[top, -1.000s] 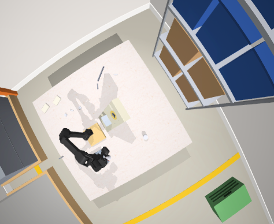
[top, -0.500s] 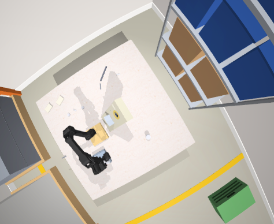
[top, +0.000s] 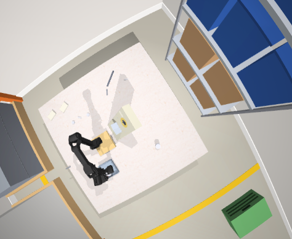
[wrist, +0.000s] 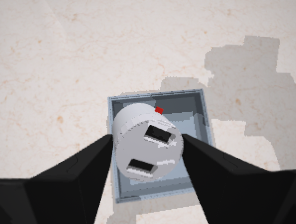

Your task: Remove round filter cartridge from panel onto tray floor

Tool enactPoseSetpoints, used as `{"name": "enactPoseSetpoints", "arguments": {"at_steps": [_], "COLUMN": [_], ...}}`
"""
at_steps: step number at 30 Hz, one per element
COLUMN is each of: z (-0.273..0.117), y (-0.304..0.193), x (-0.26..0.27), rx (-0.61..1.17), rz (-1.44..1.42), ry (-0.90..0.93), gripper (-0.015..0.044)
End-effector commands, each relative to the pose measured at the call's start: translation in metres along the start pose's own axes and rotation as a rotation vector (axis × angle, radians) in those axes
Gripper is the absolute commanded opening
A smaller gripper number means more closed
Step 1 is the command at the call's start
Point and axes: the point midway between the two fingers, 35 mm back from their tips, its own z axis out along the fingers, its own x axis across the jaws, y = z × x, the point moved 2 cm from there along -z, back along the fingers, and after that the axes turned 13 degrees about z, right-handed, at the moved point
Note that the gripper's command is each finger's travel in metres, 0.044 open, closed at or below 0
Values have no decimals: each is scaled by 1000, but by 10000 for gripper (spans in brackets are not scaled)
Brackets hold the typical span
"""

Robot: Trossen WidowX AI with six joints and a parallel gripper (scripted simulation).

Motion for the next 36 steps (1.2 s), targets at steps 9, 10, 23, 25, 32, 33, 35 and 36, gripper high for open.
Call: {"name": "enactPoseSetpoints", "arguments": {"at_steps": [9, 10, 23, 25, 32, 33, 35, 36], "z": [23, 27, 78, 83, 81, 81, 81, 81], "y": [-11, -13, -42, -45, -45, -45, -45, -45], "x": [-34, -35, -42, -42, -42, -42, -42, -42], "rx": [-24, -24, -24, -23, -14, -14, -14, -14], "rz": [100, 100, 100, 100, 101, 101, 101, 101], "ry": [-63, -63, -63, -63, -63, -63, -63, -63], "gripper": [0, 0, 0, 0, 131, 157, 210, 236]}}
